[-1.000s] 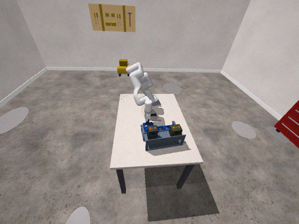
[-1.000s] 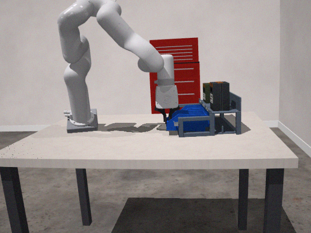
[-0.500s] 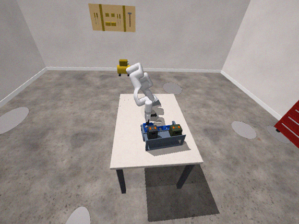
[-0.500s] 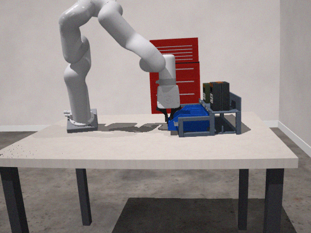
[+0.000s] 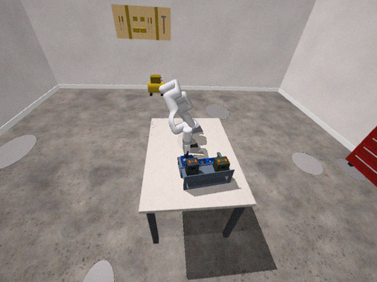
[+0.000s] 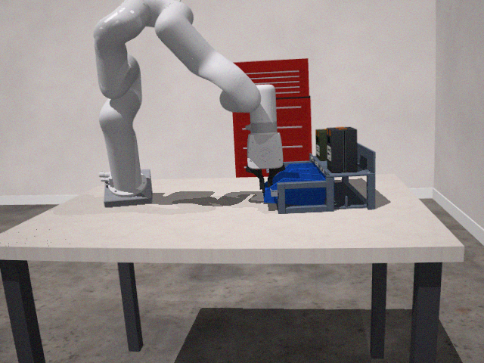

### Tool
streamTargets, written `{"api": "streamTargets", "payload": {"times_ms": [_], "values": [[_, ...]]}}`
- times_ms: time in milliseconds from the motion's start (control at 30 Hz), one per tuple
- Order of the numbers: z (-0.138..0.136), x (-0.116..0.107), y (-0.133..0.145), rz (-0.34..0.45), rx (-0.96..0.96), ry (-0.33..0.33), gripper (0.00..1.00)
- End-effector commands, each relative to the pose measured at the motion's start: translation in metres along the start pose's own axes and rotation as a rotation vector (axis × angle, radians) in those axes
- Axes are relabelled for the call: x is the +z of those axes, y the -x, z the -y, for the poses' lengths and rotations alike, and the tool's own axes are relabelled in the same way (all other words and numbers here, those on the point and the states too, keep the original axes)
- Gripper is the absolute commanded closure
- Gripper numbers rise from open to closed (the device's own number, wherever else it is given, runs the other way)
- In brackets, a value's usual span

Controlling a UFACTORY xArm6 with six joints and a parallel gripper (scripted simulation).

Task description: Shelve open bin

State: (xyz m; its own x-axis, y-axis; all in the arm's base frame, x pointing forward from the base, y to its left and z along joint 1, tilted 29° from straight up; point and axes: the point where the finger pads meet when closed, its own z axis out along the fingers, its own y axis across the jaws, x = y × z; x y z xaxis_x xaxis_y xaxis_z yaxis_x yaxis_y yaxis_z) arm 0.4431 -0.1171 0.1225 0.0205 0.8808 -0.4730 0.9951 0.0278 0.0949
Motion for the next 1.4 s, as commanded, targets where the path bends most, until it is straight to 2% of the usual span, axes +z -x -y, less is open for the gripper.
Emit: {"api": "streamTargets", "payload": {"times_ms": [0, 1367], "values": [[-0.007, -0.001, 0.0, 0.0, 0.001, 0.004, 1.0], [-0.031, -0.001, 0.0, 0.0, 0.001, 0.004, 1.0]]}}
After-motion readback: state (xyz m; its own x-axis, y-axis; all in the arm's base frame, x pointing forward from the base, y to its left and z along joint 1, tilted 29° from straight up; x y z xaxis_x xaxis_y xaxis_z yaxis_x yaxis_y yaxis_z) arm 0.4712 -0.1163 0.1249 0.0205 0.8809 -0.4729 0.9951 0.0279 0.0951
